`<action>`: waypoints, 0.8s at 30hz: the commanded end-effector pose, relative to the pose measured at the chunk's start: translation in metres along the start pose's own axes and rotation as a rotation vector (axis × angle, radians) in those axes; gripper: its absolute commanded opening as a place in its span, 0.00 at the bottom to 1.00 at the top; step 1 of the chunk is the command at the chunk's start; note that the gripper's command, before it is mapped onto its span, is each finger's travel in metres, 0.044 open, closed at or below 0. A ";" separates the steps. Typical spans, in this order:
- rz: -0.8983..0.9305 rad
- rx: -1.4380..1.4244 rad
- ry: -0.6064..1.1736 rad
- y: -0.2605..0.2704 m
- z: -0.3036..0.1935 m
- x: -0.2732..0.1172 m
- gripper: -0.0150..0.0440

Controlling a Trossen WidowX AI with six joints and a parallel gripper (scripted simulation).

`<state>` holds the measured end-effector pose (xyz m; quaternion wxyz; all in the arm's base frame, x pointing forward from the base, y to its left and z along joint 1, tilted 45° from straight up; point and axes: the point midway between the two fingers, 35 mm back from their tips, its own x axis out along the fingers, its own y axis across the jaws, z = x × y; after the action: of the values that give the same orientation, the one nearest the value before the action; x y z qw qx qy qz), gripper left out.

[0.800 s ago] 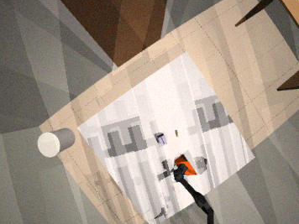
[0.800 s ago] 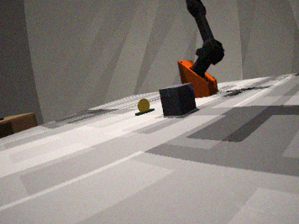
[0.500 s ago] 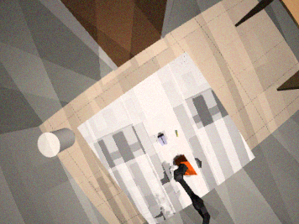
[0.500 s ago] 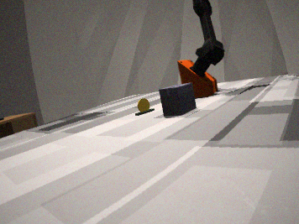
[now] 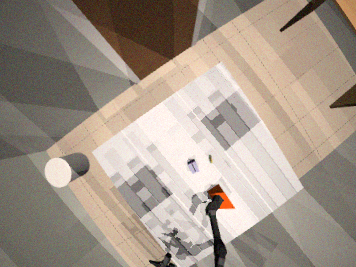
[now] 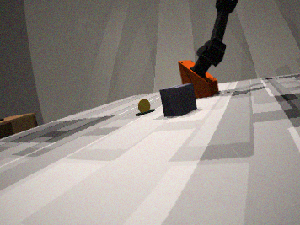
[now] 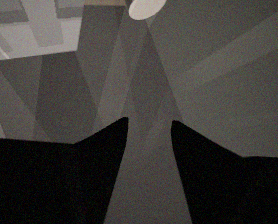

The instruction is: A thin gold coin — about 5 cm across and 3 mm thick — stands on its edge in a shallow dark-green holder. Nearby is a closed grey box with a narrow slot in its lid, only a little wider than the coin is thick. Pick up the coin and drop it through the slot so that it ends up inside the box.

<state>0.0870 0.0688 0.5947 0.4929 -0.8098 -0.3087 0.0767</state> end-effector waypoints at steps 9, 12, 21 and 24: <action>0.452 0.366 0.058 0.137 -0.009 0.113 0.53; 0.520 0.433 0.085 0.165 -0.014 0.123 0.53; 0.843 0.827 0.230 0.306 -0.035 0.146 0.53; 0.950 0.988 0.306 0.358 -0.041 0.141 0.53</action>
<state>0.3488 0.0240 0.3807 0.7304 -0.6012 0.1540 0.2853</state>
